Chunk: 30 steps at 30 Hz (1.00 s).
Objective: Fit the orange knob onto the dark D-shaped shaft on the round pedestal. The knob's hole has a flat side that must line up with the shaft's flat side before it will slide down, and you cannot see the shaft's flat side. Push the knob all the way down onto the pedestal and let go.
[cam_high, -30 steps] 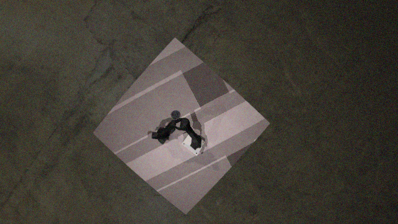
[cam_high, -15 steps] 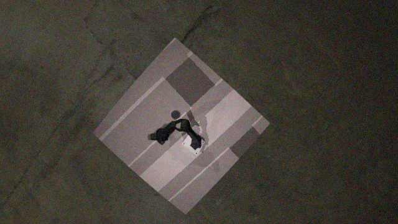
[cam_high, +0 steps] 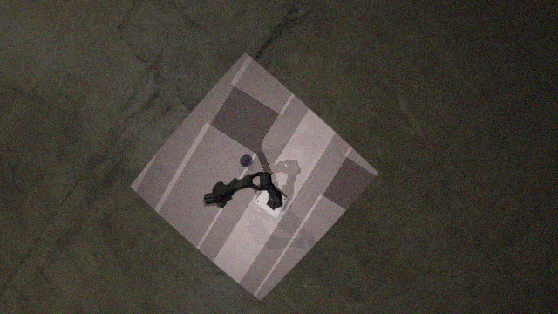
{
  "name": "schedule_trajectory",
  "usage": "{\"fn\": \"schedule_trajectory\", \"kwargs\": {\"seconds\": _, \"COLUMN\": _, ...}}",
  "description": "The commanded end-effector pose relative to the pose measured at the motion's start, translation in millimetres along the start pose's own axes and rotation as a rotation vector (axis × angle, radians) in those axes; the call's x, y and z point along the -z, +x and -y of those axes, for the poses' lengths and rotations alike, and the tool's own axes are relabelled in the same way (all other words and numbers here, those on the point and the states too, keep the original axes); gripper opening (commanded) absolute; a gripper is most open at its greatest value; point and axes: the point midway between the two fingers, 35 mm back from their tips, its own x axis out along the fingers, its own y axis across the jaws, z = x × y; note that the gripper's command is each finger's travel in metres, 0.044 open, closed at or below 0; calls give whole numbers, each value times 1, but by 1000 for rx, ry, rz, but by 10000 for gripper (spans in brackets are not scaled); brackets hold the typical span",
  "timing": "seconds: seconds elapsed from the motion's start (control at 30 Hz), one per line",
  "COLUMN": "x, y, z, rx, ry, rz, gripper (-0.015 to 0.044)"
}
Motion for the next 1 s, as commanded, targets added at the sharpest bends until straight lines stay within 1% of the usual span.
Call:
{"fn": "schedule_trajectory", "kwargs": {"seconds": 0.0, "x": 1, "y": -11, "z": 2, "rx": -6, "ry": 8, "rz": 2, "gripper": 0}}
{"fn": "schedule_trajectory", "kwargs": {"seconds": 0.13, "x": -2, "y": -10, "z": 5, "rx": -8, "ry": 7, "rz": 2, "gripper": 0}}
{"fn": "schedule_trajectory", "kwargs": {"seconds": 0.97, "x": -38, "y": 7, "z": 65, "rx": -41, "ry": 4, "rz": 4, "gripper": 0}}
